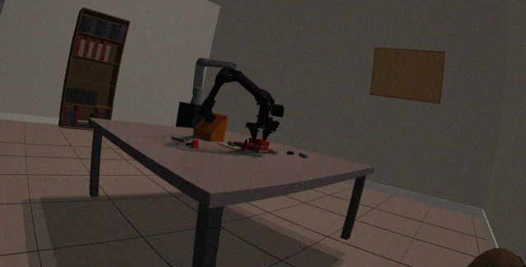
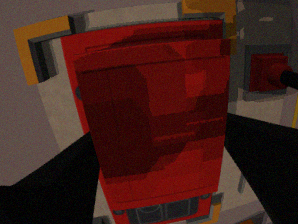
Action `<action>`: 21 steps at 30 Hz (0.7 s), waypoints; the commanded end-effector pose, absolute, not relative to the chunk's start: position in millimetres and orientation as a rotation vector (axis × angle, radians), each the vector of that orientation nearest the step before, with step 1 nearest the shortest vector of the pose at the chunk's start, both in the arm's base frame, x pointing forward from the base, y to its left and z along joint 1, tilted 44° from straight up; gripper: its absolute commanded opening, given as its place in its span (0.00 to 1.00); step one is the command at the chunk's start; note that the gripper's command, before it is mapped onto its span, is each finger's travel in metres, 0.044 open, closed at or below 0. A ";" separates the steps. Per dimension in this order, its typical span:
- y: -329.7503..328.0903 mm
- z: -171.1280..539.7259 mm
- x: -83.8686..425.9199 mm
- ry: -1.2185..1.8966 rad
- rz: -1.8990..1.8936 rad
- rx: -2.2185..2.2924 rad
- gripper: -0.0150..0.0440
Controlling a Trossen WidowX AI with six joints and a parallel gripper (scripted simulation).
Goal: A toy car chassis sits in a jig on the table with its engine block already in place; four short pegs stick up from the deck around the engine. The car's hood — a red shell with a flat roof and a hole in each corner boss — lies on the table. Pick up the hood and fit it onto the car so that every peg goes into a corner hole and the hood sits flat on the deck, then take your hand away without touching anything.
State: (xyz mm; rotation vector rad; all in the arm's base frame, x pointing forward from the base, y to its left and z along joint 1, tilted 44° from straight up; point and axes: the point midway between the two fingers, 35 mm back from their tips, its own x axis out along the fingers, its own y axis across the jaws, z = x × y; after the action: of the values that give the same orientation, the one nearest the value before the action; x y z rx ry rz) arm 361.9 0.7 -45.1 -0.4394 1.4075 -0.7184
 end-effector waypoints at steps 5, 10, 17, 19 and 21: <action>-2.2 -47.5 362.2 1.407 -0.717 -0.446 0.25; -3.8 -49.1 362.2 1.407 -0.718 -0.446 0.25; -6.0 -51.4 362.1 1.406 -0.718 -0.446 0.25; -6.6 -52.0 362.1 1.406 -0.718 -0.446 0.25; -7.3 -52.7 362.0 1.406 -0.718 -0.446 0.25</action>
State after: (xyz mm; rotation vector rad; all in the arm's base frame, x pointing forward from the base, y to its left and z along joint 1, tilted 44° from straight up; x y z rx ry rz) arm 361.8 -5.9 -52.0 -0.4396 1.4074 -0.7191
